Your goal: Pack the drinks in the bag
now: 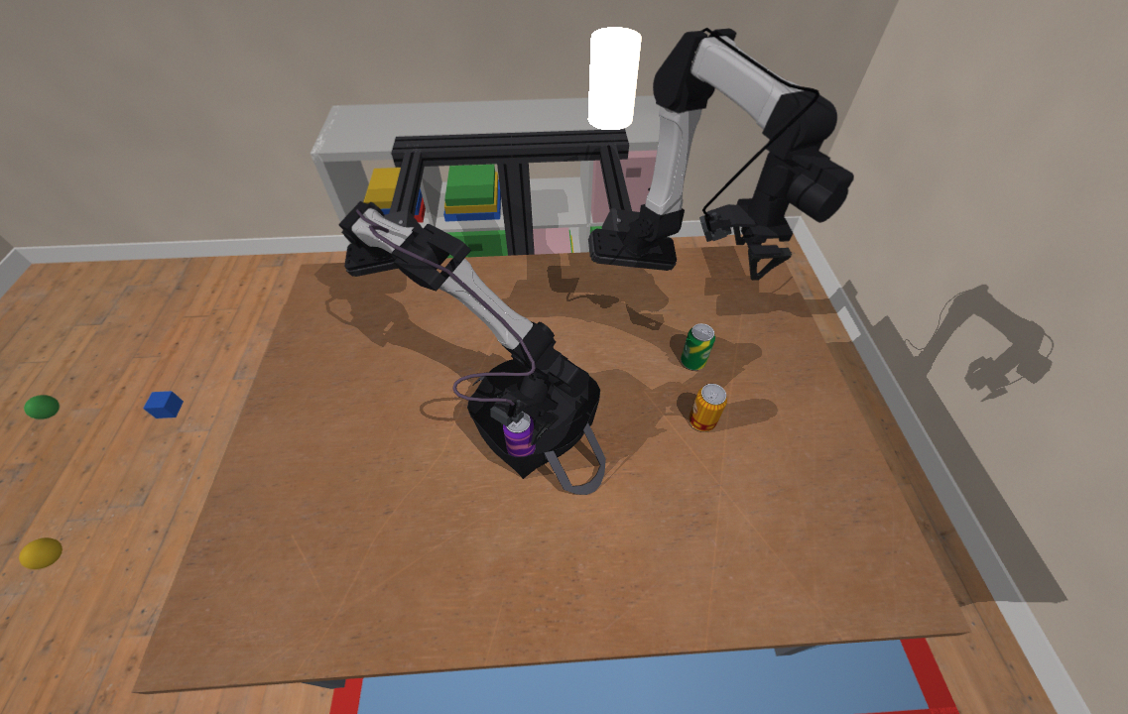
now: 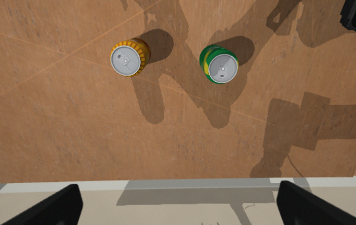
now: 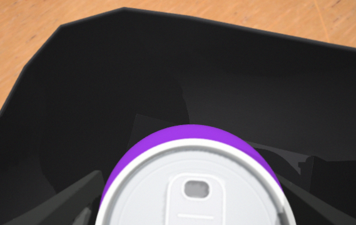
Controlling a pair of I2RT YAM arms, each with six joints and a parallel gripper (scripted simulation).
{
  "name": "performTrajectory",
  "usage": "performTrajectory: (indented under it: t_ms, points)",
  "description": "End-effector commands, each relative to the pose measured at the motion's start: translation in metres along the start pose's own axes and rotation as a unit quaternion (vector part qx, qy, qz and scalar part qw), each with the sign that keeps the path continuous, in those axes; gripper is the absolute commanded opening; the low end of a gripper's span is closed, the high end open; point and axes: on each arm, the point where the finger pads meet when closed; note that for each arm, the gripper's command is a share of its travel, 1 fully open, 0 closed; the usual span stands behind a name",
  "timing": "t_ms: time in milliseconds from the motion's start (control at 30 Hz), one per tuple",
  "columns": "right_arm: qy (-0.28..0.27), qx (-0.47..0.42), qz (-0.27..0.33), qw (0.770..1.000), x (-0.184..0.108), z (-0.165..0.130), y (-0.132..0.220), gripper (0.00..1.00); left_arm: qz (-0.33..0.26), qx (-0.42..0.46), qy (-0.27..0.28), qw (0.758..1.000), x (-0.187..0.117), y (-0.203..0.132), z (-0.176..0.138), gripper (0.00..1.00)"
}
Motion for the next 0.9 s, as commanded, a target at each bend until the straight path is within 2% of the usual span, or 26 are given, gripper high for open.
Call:
performTrajectory:
  t_ms: [0,767,800,867]
  points:
    - [-0.012,0.021,0.012,1.0,-0.004,0.016,0.012,0.84,0.029,-0.008,0.009,1.0,-0.008,0.006,-0.002,1.0]
    - [-0.012,0.021,0.012,1.0,-0.004,0.016,0.012,0.86,0.029,-0.008,0.009,1.0,-0.008,0.006,-0.002,1.0]
    - [-0.012,0.001,0.014,1.0,-0.03,0.018,0.009,0.86,0.029,-0.008,0.009,1.0,-0.008,0.006,-0.002,1.0]
    - [-0.013,0.002,0.014,1.0,-0.035,0.022,0.009,0.86,0.029,-0.008,0.009,1.0,-0.008,0.006,-0.002,1.0]
Point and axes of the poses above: on each arm, the point where the finger pads meet when closed, its own x axis out along the fingers, its own y axis across the jaws, z = x × y, and after that the axes turned 1 degree about -x, right-handed
